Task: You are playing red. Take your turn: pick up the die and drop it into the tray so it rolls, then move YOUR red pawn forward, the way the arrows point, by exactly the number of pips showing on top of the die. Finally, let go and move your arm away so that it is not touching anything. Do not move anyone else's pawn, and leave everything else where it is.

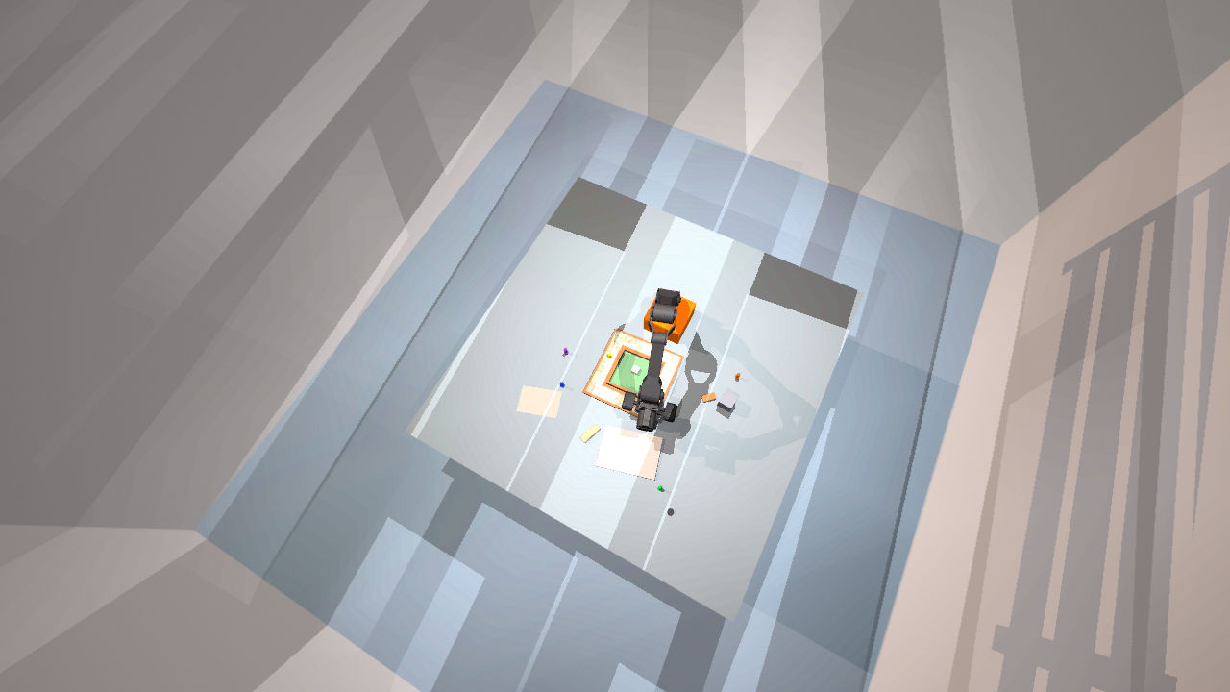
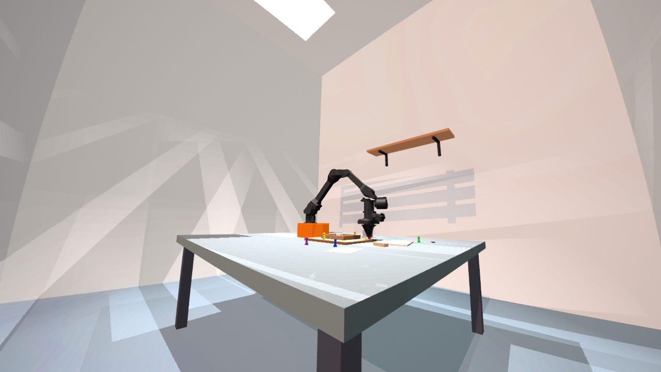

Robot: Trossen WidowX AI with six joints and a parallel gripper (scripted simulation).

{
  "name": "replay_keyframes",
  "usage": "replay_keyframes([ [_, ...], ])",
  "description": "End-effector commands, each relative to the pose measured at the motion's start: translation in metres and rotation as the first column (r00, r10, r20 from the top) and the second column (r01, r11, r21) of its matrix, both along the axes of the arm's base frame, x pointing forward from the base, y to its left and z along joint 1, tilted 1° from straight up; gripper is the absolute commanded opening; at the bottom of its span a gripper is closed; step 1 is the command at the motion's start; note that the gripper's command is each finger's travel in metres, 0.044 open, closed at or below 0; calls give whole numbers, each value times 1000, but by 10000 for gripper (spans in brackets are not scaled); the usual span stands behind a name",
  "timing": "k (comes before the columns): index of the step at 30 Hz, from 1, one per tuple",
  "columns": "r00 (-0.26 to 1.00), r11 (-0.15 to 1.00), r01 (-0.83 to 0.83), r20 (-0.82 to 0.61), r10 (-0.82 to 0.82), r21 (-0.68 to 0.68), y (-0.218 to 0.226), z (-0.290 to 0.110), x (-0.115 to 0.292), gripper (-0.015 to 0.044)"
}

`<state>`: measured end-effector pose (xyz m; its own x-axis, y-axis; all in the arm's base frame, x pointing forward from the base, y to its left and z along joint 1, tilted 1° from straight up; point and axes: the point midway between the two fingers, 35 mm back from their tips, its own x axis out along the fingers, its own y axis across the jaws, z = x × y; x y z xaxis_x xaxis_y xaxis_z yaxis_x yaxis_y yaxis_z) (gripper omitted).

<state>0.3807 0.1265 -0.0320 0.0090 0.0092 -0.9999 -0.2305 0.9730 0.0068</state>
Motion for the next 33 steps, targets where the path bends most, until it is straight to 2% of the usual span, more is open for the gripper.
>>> replay_keyframes([
  [1,1000,1000,4,1,-4,-4,0,-1,0,55],
  [9,1000,1000,4,1,-4,-4,0,-1,0,2],
  [12,1000,1000,4,1,-4,-3,0,3,1,0],
  [29,1000,1000,4,2,-4,-4,-3,122,5,0],
  [33,1000,1000,4,2,-4,-4,-3,126,4,0],
])
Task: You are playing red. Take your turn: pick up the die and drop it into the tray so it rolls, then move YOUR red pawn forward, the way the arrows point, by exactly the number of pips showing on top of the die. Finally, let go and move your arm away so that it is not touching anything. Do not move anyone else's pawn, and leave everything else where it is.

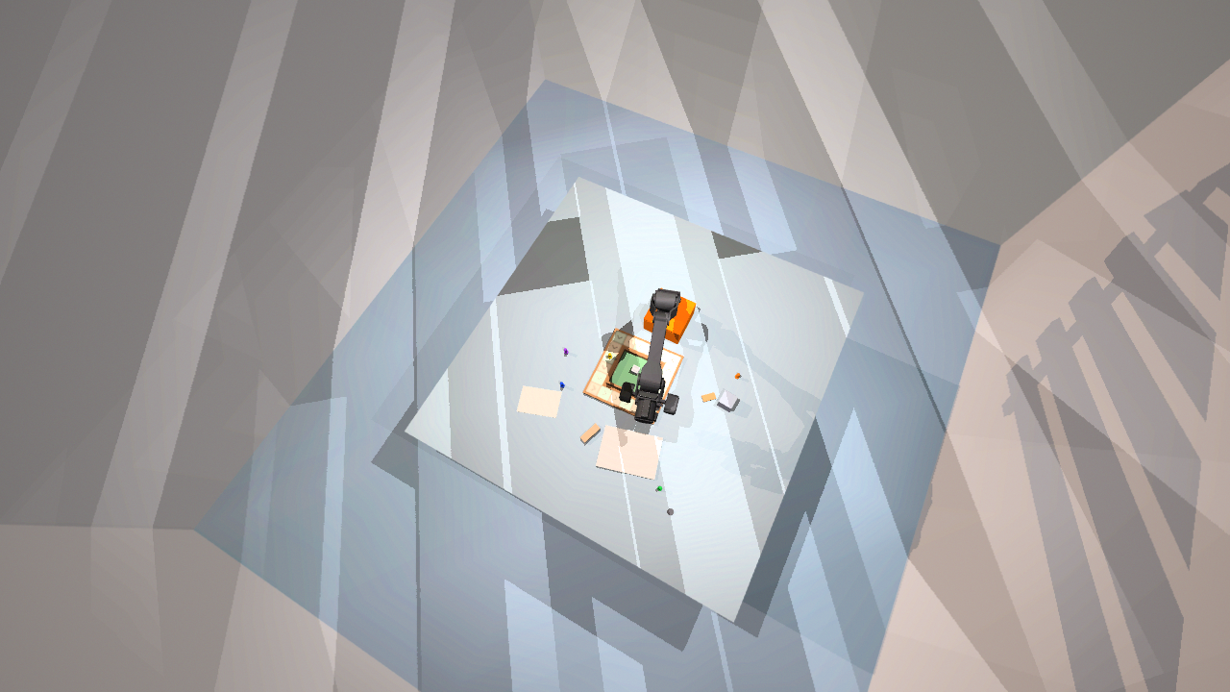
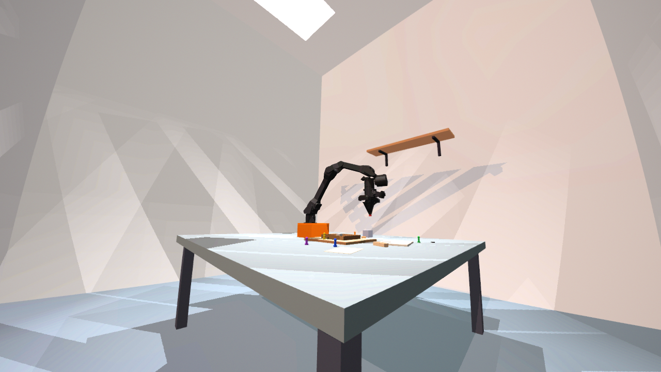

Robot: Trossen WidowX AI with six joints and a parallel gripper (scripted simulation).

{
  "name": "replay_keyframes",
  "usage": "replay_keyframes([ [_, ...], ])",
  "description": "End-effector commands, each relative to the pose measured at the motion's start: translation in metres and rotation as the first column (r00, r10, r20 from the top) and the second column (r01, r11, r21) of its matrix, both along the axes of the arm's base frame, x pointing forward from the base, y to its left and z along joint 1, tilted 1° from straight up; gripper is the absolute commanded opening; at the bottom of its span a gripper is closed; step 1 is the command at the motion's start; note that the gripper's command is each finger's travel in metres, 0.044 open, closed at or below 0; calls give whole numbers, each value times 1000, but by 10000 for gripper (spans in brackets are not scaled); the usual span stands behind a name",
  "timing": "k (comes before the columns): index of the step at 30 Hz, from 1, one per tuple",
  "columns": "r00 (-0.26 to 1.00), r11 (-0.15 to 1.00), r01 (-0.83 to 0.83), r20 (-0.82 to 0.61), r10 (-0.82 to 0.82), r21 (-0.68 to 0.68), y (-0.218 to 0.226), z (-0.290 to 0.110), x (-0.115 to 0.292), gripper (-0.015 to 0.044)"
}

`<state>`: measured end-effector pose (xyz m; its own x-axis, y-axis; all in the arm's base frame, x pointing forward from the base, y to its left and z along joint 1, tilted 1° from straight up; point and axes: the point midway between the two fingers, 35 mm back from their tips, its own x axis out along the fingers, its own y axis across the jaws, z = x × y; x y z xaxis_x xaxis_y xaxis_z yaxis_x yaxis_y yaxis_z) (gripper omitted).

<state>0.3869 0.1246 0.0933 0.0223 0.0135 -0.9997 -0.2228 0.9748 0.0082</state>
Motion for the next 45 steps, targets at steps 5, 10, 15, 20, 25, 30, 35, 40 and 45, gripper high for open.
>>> replay_keyframes([
  [5,1000,1000,-4,-12,4,-8,-3,0,-14,0],
  [10,1000,1000,-5,-13,4,-8,-5,-2,-29,0],
  [15,1000,1000,-7,-15,7,-7,-8,-5,-44,0],
  [20,1000,1000,-9,-16,9,-6,-11,-8,-59,0],
  [25,1000,1000,-9,-17,9,-7,-14,-12,-75,0],
  [30,1000,1000,-8,-19,8,-7,-17,-17,-91,0],
  [35,1000,1000,-8,-20,8,-8,-21,-22,-108,0],
  [40,1000,1000,-7,-21,7,-8,-26,-28,-124,0],
  [45,1000,1000,-7,-22,7,-9,-30,-35,-142,0],
])
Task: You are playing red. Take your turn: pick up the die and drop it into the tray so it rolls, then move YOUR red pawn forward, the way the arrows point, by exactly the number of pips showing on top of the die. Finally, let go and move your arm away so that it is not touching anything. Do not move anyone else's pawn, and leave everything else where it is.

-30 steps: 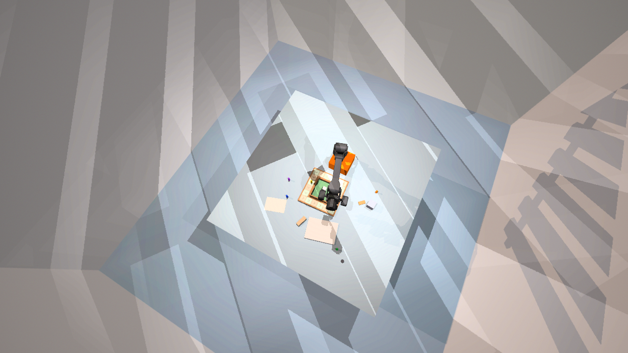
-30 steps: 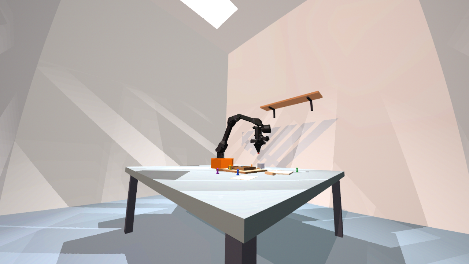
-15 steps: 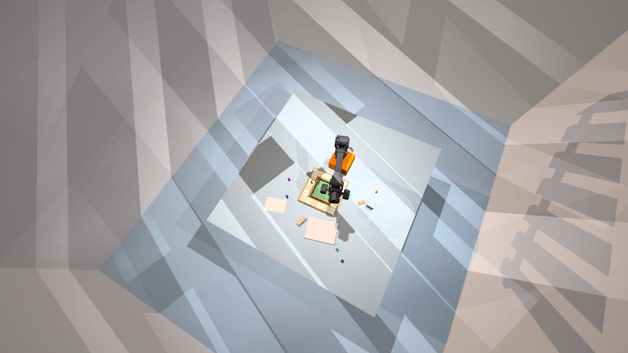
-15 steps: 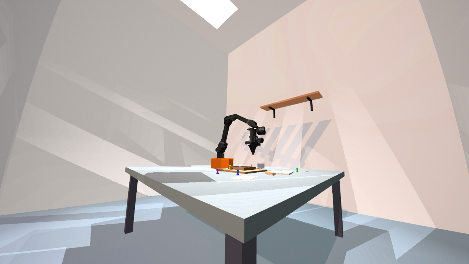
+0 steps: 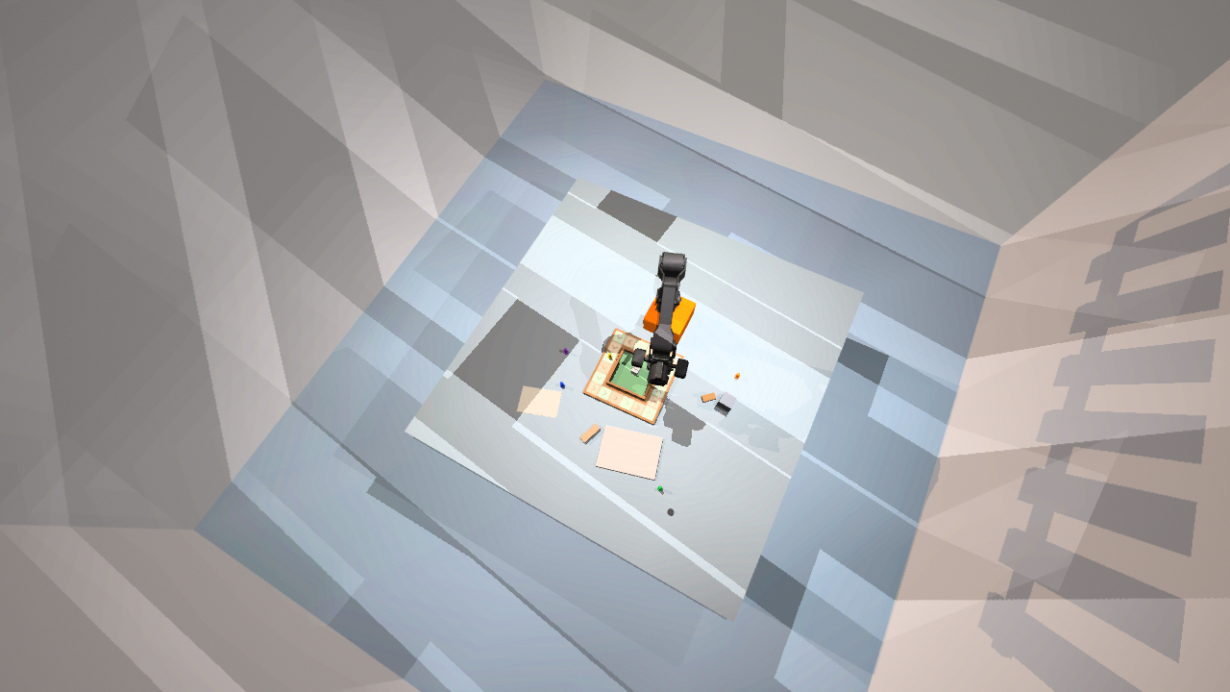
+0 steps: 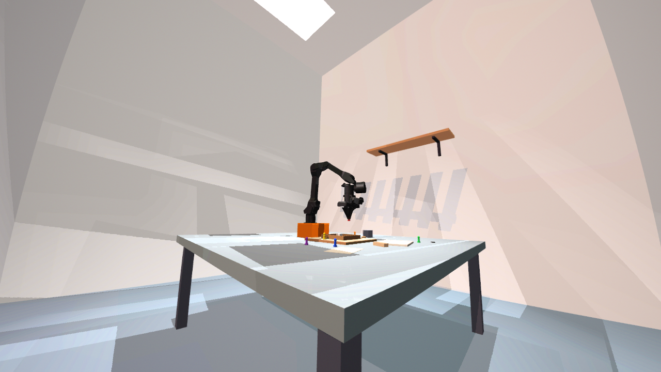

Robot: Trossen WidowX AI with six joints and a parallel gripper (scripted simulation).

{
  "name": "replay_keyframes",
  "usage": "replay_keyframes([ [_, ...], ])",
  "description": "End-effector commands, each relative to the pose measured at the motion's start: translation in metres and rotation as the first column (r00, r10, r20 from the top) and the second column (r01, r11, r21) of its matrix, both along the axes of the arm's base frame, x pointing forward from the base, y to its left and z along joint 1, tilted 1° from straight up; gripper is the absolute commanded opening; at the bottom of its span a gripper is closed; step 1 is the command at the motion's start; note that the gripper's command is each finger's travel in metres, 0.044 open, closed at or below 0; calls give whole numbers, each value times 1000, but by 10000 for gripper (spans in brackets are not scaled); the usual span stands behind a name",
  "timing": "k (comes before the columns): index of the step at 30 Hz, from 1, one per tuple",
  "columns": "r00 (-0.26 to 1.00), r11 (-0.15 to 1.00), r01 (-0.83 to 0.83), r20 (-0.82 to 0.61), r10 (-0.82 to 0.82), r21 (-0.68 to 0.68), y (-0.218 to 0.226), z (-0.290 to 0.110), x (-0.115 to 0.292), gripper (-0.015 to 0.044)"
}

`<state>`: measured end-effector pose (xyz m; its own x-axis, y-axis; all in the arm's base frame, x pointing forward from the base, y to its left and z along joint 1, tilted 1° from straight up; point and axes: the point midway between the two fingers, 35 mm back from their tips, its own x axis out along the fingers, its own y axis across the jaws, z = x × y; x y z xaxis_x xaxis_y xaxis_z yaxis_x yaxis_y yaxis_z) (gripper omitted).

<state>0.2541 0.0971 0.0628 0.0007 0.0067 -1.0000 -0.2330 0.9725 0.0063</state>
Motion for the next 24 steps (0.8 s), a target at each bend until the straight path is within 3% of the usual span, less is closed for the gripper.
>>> replay_keyframes([
  [1,1000,1000,4,-1,-4,-2,-4,-5,-12,0],
  [24,1000,1000,5,-8,-5,-6,-28,-44,-90,0],
])
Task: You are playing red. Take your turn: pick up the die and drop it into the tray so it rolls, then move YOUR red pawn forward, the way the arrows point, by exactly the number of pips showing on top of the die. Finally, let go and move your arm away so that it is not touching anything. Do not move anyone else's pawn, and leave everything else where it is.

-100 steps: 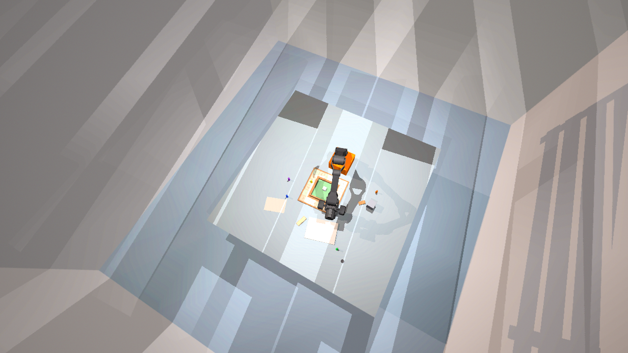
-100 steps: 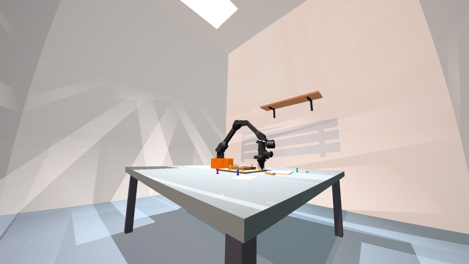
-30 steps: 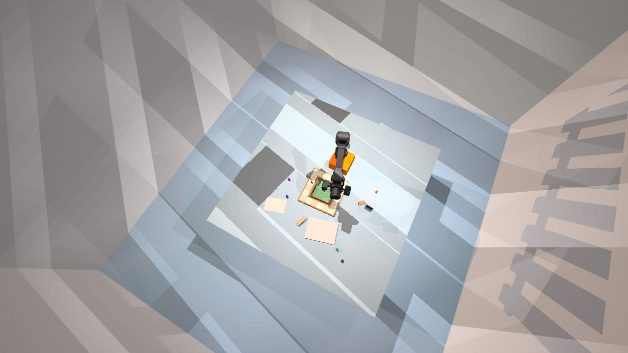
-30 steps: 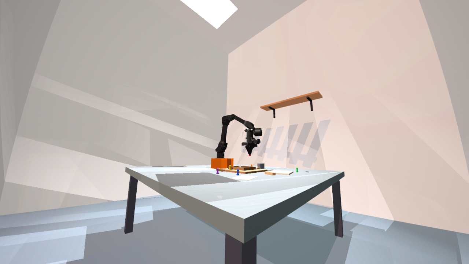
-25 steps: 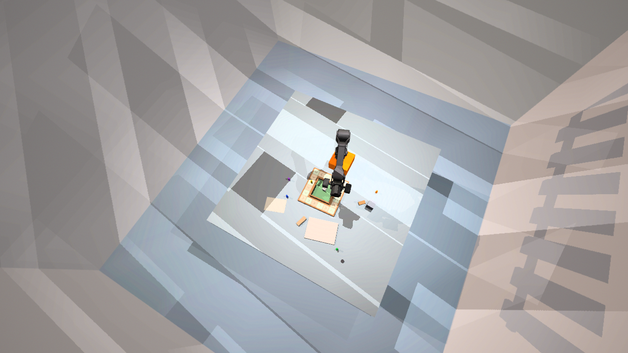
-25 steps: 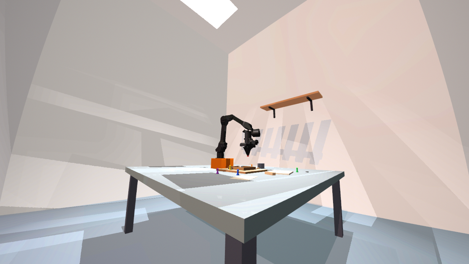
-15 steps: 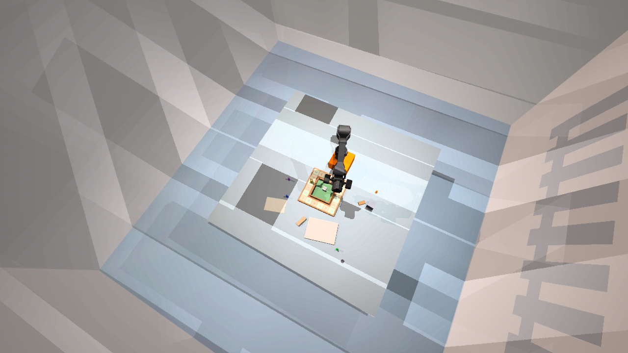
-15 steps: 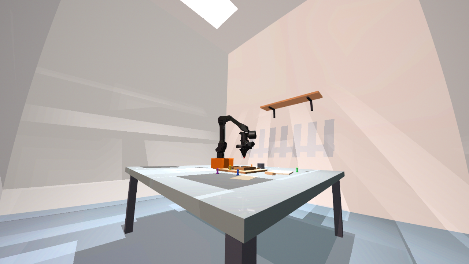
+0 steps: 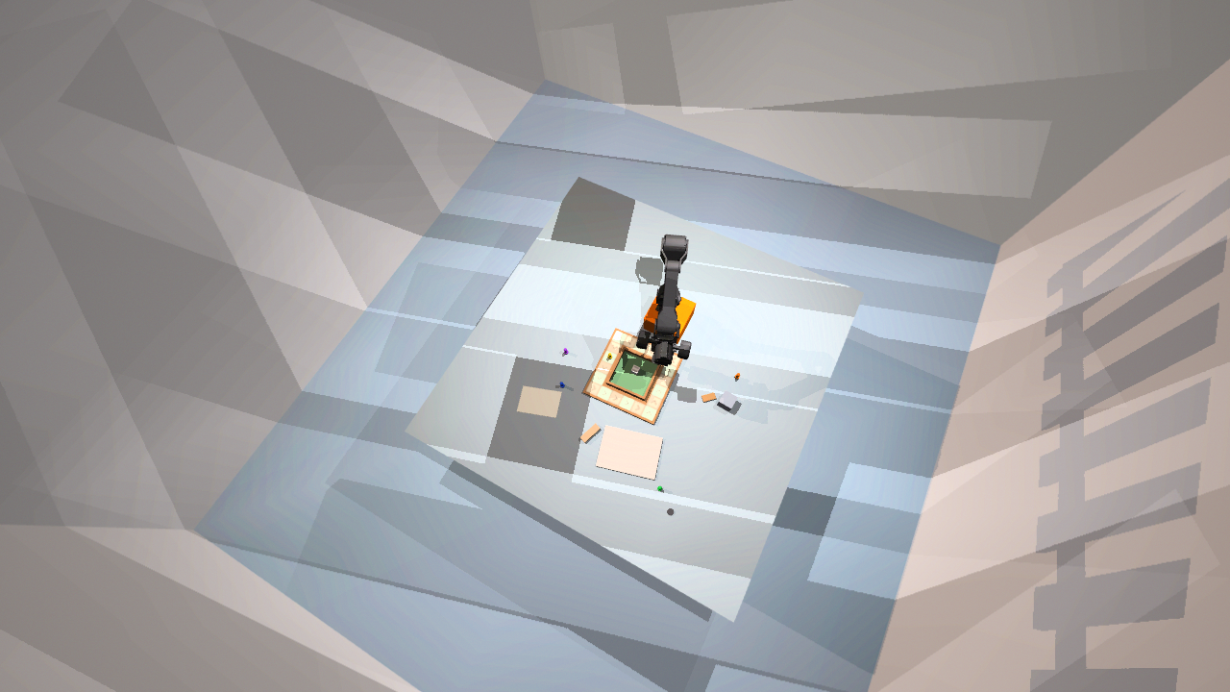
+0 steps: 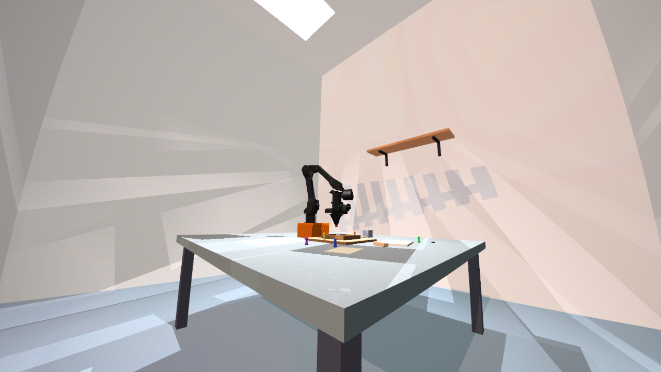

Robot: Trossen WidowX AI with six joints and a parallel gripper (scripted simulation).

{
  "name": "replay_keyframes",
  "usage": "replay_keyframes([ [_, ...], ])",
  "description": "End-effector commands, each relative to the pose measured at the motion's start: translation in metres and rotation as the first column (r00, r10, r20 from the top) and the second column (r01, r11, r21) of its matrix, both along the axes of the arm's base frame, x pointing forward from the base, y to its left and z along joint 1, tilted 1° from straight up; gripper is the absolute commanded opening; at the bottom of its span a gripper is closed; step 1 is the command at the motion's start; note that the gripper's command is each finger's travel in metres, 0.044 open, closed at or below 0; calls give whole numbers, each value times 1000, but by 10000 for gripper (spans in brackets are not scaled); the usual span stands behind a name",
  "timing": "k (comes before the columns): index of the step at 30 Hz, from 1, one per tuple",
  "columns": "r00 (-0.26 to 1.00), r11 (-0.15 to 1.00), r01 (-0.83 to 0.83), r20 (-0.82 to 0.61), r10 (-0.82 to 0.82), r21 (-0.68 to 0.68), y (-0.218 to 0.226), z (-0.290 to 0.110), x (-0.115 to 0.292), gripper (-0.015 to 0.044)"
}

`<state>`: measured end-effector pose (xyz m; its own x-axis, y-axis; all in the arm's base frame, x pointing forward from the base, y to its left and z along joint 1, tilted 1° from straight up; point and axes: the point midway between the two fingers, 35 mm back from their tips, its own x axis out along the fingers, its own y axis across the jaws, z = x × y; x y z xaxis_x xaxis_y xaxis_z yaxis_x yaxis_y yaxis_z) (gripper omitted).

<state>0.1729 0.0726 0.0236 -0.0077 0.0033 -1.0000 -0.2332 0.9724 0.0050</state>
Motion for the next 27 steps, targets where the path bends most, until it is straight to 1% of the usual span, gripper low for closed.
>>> replay_keyframes([
  [1,1000,1000,6,1,-6,-2,-4,-7,-12,0],
  [7,1000,1000,7,1,-7,-2,-6,-14,-16,0],
  [16,1000,1000,7,0,-7,-2,-6,-45,-17,0],
  [27,1000,1000,7,0,-7,-2,-6,-55,-17,0],
])
